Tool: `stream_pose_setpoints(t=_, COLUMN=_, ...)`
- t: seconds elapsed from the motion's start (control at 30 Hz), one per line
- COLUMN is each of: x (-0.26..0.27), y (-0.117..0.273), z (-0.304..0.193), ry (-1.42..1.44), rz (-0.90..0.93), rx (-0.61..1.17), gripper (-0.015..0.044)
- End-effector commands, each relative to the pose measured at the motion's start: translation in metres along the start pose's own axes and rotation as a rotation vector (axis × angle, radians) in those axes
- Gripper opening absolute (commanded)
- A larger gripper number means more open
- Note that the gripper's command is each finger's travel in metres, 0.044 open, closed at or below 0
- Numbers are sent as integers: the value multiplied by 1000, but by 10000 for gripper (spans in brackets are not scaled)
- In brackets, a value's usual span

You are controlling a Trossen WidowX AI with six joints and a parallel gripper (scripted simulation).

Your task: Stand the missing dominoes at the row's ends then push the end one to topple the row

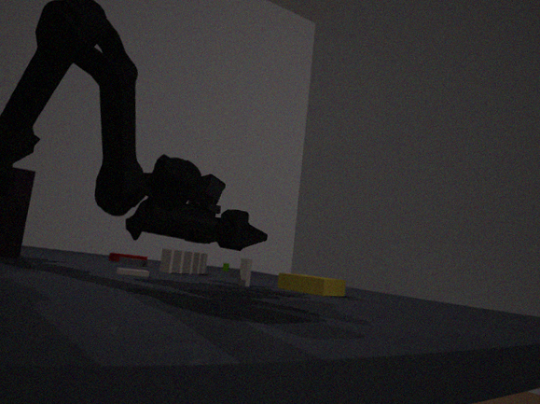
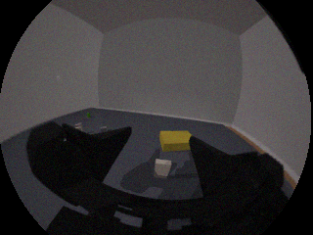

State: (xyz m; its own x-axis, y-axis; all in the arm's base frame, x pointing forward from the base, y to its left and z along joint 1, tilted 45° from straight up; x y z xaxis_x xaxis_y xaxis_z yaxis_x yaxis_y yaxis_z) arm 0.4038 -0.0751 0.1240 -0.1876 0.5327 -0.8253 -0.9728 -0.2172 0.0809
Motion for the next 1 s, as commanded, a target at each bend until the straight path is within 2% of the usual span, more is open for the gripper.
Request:
stream_pose_setpoints(t=0.0, x=13, y=-32, z=19, ry=-75, rz=79, rx=39, gripper=440)
stream_pose_setpoints(t=0.17, x=26, y=-78, z=27, ry=-192, rz=196, rx=267, gripper=440)
stream_pose_setpoints(t=0.37, x=33, y=-104, z=29, ry=-285, rz=303, rx=596, gripper=440)
stream_pose_setpoints(t=0.5, x=25, y=-110, z=37, ry=-297, rz=298, rx=798, gripper=440)
stream_pose_setpoints(t=0.97, x=0, y=-85, z=53, ry=-193, rz=272, rx=1241, gripper=440)
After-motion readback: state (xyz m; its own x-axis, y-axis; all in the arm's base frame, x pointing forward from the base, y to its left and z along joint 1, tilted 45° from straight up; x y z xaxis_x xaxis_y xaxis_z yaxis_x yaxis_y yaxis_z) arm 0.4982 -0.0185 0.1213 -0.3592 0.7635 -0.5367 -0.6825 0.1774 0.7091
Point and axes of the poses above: the point midway between the two fingers, 35 mm back from their tips, its own y axis back along the fingers, its own x axis across the jaws, z = x × y, the point moved 3 cm from there along y, back along the fingers, and after that the axes turned 13 degrees about y, right-handed, at the moved point
